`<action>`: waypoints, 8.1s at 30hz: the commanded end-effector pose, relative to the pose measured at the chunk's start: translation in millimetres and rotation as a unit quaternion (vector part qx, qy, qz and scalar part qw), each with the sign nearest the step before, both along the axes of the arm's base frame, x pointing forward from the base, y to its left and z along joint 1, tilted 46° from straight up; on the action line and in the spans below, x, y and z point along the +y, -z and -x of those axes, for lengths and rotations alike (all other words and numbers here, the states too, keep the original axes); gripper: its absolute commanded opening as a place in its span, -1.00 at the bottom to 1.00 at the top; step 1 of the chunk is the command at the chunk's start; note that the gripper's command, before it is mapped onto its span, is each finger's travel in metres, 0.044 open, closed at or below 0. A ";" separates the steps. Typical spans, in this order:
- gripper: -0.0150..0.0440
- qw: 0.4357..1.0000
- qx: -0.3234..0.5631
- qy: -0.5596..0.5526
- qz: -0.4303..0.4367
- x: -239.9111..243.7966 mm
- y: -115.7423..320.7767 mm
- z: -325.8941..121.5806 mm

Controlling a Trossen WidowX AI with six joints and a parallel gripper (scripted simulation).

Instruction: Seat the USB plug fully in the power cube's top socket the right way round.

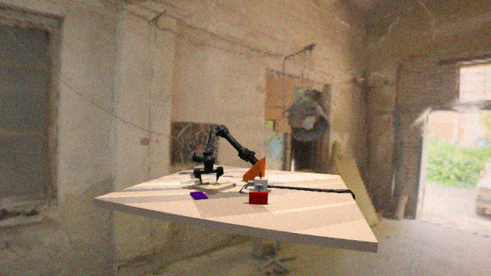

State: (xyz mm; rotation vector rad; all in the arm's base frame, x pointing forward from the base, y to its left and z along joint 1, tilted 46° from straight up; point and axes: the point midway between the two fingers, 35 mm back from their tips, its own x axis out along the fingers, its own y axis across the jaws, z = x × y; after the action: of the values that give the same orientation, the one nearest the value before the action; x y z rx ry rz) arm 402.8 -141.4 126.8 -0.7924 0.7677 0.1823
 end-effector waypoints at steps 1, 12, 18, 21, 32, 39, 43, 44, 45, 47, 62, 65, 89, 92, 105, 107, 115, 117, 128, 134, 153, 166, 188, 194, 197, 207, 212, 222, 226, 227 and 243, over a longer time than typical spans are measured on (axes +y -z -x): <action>1.00 0.997 0.077 -0.017 -0.010 41.2 33.3 -4.6; 1.00 0.915 0.354 -0.145 0.128 186.5 125.9 40.7; 1.00 0.812 0.452 -0.216 0.300 244.9 146.7 85.6; 1.00 0.746 0.472 -0.250 0.398 270.1 149.2 106.2; 1.00 0.710 0.475 -0.266 0.447 282.1 149.0 114.7; 1.00 0.710 0.475 -0.266 0.447 279.8 151.2 114.3; 1.00 0.710 0.475 -0.266 0.447 276.9 154.1 113.9; 1.00 0.710 0.475 -0.266 0.447 276.2 154.9 113.8; 1.00 0.710 0.475 -0.266 0.447 275.5 155.6 113.7; 1.00 0.710 0.475 -0.266 0.447 274.0 157.0 113.5; 1.00 0.710 0.475 -0.265 0.447 263.4 167.6 112.0; 1.00 0.710 0.475 -0.265 0.447 261.3 169.7 111.7; -0.49 0.712 0.475 -0.265 0.445 262.7 169.2 112.2; -0.49 0.712 0.475 -0.265 0.445 262.7 169.2 112.2; -0.49 0.712 0.475 -0.265 0.445 262.7 169.2 112.2; -0.49 0.711 0.475 -0.265 0.445 262.7 169.1 112.3; -0.49 0.711 0.475 -0.265 0.445 266.4 165.4 112.9; -0.49 0.711 0.475 -0.265 0.445 267.3 164.5 113.0; -0.49 0.711 0.475 -0.265 0.445 272.5 159.3 113.7; -0.49 0.711 0.475 -0.265 0.445 275.3 156.5 114.1; -0.49 0.711 0.475 -0.265 0.445 283.6 148.2 115.3; -0.49 0.774 0.447 -0.169 0.416 281.1 149.8 115.0; -0.49 0.876 0.354 0.065 0.321 281.0 149.8 115.0; -0.49 0.891 0.323 0.128 0.291 281.0 149.8 115.0; -0.49 0.897 0.307 0.160 0.274 281.0 149.8 115.0; -0.49 0.906 0.250 0.263 0.218 281.0 149.8 115.0; -0.49 0.905 0.220 0.313 0.188 281.0 149.8 115.0; -0.49 0.890 0.157 0.408 0.126 281.0 149.8 115.0; -0.49 0.880 0.131 0.444 0.101 281.0 149.8 115.0; -0.49 0.878 0.125 0.453 0.094 281.0 149.8 115.0; -0.49 0.812 0.017 0.584 -0.009 281.0 149.8 115.0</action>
State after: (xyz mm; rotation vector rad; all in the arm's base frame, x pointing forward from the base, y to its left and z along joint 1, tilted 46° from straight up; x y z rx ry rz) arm 287.8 139.9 -22.8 -0.2581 1.2051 -0.8576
